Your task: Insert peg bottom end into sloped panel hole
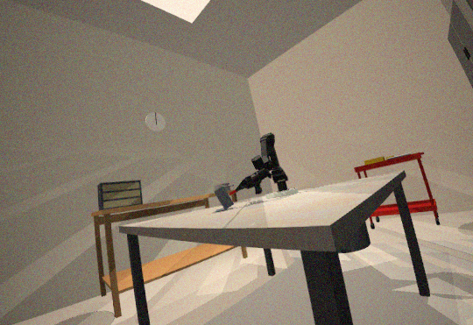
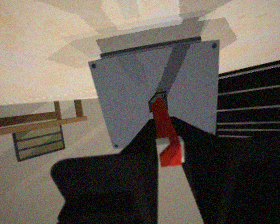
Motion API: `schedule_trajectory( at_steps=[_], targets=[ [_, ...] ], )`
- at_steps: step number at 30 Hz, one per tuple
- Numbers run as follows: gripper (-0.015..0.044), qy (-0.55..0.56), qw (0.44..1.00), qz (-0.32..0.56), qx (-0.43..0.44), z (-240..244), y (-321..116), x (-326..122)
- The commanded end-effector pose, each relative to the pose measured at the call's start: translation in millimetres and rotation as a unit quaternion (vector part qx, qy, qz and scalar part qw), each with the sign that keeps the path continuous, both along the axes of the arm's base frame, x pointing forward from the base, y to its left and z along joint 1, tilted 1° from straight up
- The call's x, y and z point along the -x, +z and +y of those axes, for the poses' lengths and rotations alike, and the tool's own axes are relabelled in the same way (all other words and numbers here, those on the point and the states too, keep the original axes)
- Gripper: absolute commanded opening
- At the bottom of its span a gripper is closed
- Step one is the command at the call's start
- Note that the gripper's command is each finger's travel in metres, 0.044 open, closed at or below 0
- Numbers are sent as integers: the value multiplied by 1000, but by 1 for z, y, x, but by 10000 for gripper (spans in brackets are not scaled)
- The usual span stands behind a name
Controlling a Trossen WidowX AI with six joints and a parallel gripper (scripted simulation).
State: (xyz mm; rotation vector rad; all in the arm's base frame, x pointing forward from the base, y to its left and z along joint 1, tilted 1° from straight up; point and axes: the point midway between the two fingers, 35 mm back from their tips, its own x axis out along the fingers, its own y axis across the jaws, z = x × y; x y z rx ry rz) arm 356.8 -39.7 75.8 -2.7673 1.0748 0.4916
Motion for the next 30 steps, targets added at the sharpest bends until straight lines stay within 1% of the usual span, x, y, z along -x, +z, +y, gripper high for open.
schedule_trajectory(
  at_steps=[1, 30],
  targets=[
    [0, 3, 1000, 1, 0, 0, 0, -2],
    [0, 3, 1000, 0, 1, -11, -6, -16]
  ],
)
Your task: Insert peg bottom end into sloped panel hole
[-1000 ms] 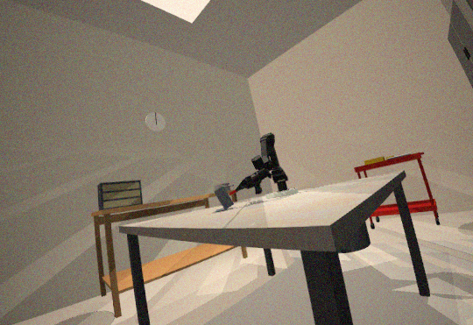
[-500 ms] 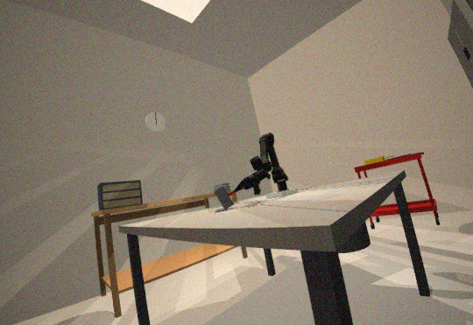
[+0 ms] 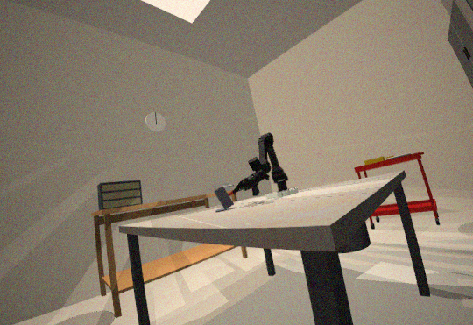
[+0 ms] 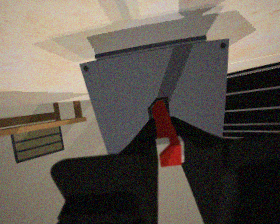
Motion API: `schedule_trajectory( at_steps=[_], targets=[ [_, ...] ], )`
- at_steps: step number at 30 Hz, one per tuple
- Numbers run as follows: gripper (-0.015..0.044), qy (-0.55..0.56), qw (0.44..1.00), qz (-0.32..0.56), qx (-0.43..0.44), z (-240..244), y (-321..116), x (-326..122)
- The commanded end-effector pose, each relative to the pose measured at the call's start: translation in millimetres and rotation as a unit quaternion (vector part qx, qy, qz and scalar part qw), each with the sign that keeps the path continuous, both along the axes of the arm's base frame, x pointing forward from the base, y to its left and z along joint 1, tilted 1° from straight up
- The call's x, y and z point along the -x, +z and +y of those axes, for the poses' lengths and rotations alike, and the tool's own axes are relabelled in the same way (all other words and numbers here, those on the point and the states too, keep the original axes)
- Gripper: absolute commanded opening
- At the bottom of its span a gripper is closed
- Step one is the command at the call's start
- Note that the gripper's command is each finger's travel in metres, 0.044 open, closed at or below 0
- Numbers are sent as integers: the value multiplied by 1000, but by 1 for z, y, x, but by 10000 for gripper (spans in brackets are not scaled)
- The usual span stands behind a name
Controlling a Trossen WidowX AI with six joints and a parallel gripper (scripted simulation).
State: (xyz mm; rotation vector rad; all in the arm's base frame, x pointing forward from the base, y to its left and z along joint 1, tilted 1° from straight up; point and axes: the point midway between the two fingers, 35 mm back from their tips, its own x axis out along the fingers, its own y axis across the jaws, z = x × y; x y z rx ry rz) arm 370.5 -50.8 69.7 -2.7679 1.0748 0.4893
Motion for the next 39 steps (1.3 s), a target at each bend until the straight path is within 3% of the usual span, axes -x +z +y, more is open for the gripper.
schedule_trajectory(
  at_steps=[1, 32, 39],
  targets=[
    [0, 3, 1000, 1, 1, -1, -1, -3],
    [0, 0, 1000, 0, 0, -8, -4, -9],
    [184, 0, 1000, 0, 0, -8, -4, -9]
  ],
)
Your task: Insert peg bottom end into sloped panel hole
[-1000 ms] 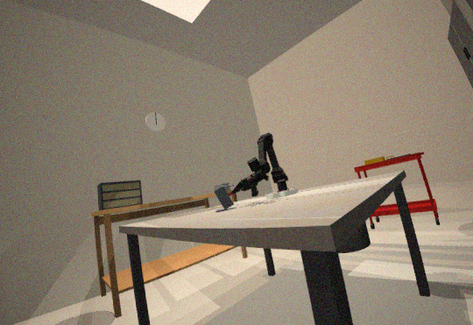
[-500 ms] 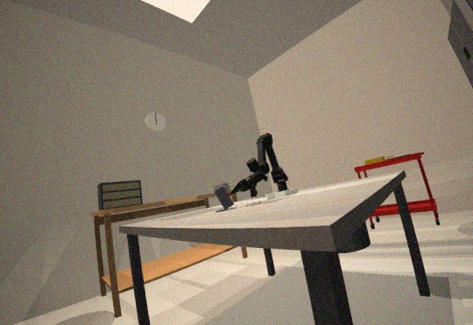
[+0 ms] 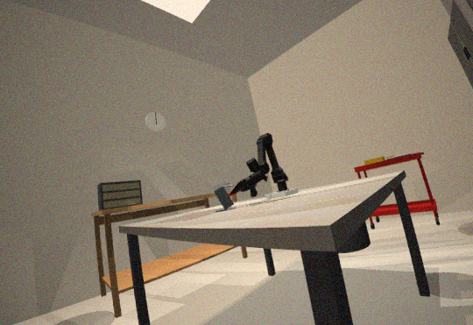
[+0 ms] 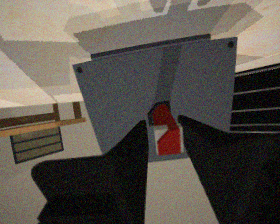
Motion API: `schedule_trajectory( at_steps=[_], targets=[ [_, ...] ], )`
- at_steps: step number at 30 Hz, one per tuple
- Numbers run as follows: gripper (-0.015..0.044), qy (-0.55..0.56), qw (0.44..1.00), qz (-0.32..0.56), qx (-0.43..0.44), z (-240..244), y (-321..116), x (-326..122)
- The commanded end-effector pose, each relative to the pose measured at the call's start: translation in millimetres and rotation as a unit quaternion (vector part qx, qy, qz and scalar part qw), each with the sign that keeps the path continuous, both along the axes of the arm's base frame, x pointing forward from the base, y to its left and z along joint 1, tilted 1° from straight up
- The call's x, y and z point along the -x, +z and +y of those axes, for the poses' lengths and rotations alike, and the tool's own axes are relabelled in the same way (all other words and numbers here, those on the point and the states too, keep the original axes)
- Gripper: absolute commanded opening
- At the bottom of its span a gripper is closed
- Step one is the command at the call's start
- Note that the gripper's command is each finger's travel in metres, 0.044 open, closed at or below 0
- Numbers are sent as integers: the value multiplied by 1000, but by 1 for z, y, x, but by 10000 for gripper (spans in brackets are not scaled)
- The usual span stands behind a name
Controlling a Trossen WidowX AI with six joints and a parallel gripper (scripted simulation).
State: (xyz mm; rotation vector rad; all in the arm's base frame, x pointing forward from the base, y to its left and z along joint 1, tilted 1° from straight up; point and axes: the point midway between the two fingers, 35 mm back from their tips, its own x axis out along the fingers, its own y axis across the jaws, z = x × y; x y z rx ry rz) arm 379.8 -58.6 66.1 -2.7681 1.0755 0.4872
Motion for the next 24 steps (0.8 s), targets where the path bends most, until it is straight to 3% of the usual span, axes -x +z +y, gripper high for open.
schedule_trajectory(
  at_steps=[1, 10, 24],
  targets=[
    [210, 0, 1000, 0, 0, 0, 0, 0],
    [440, 0, 1000, 1, -1, 3, 1, 2],
    [440, 1, 1000, 4, -5, 19, 8, 14]
  ],
)
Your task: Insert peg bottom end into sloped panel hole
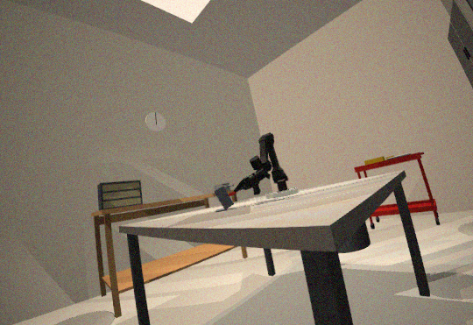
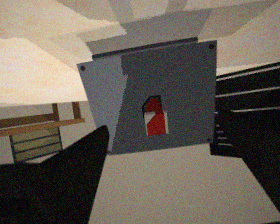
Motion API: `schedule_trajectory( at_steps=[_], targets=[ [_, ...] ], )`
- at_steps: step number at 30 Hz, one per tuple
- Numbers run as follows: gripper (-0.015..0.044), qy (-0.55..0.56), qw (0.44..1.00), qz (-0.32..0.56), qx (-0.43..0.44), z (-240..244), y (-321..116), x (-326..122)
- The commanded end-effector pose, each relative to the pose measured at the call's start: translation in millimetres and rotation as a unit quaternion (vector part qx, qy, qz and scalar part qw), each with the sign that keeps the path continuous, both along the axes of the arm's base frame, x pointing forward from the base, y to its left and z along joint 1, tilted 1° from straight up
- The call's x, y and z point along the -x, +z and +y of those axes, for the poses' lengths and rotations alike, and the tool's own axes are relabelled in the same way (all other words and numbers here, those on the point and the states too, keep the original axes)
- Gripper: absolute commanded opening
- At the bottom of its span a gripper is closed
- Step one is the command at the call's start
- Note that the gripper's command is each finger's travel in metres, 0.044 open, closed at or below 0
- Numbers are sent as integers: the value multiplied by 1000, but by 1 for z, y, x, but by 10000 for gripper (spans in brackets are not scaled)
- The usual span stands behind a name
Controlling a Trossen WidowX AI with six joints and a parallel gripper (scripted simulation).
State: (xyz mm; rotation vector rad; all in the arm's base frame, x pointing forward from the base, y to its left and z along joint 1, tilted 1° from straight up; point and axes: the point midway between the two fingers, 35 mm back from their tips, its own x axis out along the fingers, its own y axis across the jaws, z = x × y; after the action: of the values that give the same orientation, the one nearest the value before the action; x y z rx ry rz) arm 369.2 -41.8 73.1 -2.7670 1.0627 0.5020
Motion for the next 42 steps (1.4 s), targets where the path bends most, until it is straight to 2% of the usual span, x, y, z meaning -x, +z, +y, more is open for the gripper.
schedule_trajectory(
  at_steps=[1, 42],
  targets=[
    [440, -3, 1000, 0, -1, 3, 1, 4],
    [440, 1, 1000, 2, -1, 46, 19, 41]
  ],
)
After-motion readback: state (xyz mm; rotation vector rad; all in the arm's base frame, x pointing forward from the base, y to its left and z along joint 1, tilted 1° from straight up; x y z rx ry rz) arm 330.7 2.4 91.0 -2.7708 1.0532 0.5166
